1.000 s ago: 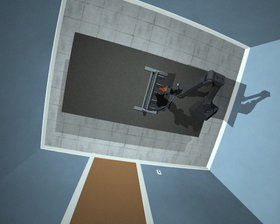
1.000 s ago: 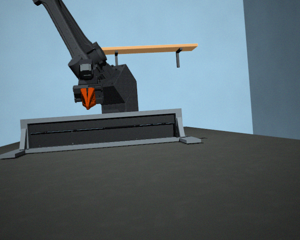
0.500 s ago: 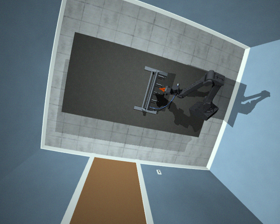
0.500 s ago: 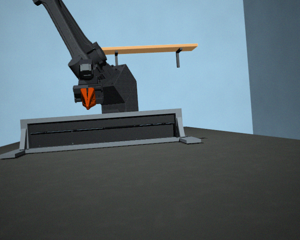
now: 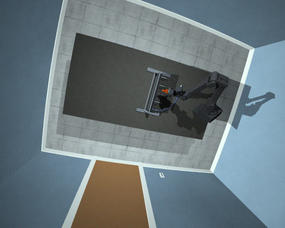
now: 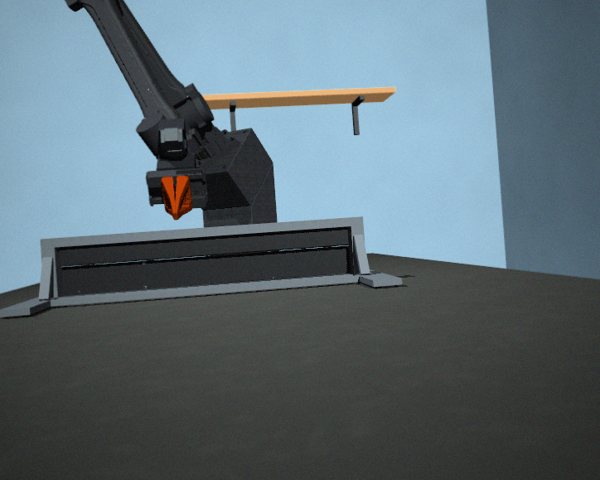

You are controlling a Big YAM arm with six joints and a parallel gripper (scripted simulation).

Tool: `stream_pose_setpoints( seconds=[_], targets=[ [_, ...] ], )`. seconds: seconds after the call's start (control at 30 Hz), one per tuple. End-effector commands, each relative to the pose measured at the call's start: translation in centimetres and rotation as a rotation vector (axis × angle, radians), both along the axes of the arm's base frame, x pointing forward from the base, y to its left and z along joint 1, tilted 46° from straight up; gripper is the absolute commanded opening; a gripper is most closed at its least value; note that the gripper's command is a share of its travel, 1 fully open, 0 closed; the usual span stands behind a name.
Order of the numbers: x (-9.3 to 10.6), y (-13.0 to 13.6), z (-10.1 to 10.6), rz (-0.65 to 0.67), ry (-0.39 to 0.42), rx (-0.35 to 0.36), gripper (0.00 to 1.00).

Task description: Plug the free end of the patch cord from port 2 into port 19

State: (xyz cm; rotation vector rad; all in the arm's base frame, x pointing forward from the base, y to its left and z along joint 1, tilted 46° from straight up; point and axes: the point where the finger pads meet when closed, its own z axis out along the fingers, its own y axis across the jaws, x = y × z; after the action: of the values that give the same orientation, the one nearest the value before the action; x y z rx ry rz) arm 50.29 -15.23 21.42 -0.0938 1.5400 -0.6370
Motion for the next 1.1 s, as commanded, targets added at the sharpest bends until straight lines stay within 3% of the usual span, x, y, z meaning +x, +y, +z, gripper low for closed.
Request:
stream_pose_setpoints(
  seconds=[0.0,0.5,0.67,0.93,1.0,1.07],
  targets=[
    [0.4,0.2,0.2,0.010,-0.007,0.010,0.00],
    [-0.3,0.5,0.8,0.012,-0.021,0.006,0.00],
    [-2.9,1.7,1.1,0.016,-0.036,0.002,0.00],
    [-9.7,4.1,0.4,0.017,-0.032,0.001,0.00],
    [-9.7,4.1,0.4,0.017,-0.032,0.001,0.00],
    [-11.0,4.5,0.1,0.017,-0.026,0.001,0.00]
  ],
)
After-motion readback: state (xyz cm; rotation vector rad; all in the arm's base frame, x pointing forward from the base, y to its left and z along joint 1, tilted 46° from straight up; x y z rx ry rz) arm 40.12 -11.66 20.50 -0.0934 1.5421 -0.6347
